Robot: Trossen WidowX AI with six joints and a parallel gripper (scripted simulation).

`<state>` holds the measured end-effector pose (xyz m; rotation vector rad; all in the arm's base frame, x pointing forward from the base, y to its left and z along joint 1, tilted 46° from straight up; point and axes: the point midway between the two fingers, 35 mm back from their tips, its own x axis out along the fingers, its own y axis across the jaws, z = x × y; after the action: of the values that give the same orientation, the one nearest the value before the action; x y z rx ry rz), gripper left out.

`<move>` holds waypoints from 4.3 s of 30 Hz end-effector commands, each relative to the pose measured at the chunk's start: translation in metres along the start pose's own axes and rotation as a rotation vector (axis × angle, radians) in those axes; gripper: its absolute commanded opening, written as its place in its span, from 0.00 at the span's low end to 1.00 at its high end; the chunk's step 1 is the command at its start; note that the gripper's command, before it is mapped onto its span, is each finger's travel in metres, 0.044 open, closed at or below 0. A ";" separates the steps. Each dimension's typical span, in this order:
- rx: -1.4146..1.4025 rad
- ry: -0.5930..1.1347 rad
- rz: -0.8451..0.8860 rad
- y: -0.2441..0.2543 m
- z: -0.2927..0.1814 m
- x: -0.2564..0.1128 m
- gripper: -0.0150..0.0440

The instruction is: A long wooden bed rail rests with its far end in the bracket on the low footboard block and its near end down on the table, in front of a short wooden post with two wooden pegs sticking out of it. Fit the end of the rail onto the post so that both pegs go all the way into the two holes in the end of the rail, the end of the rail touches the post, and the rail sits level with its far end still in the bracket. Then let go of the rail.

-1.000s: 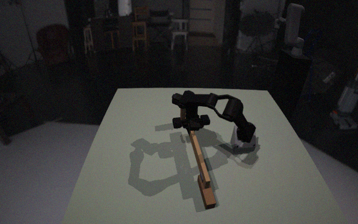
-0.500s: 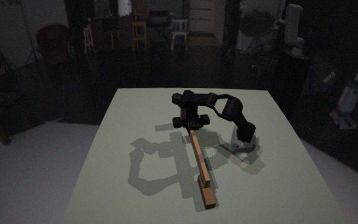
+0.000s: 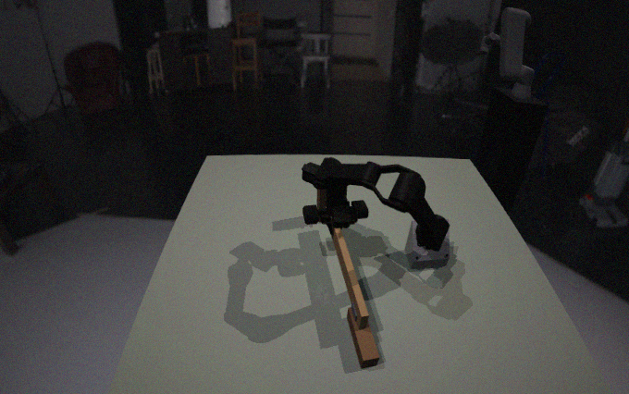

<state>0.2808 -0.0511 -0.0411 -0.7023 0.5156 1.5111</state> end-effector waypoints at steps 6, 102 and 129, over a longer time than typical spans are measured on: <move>-0.002 0.007 -0.008 -0.002 -0.004 -0.003 0.25; -0.002 0.008 -0.009 -0.002 -0.028 -0.004 0.25; -0.003 0.009 -0.009 -0.002 -0.034 -0.004 0.25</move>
<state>0.2846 -0.0733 -0.0625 -0.7047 0.5167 1.5110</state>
